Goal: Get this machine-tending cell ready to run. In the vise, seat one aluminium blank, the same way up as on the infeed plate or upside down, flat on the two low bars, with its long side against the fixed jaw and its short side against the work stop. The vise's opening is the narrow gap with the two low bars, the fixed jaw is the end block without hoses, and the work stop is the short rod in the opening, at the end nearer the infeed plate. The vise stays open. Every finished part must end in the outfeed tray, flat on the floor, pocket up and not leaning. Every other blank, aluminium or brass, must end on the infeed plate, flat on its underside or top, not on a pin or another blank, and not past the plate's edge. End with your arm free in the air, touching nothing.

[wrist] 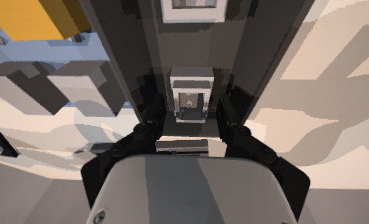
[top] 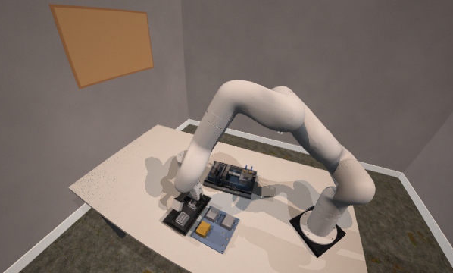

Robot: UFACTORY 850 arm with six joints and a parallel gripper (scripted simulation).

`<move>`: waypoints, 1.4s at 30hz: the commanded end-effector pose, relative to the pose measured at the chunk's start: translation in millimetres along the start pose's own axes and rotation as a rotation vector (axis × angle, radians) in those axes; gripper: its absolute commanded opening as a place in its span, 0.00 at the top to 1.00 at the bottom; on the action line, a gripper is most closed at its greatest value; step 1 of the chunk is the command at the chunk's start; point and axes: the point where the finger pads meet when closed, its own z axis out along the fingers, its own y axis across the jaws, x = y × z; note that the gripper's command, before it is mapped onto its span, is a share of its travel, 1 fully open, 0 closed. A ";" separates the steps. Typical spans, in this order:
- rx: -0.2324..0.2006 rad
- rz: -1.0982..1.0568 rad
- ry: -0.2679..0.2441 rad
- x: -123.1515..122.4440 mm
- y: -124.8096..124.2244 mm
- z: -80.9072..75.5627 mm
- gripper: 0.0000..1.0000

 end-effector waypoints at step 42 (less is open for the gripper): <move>-0.002 0.000 0.001 0.2 0.7 -144.8 0.31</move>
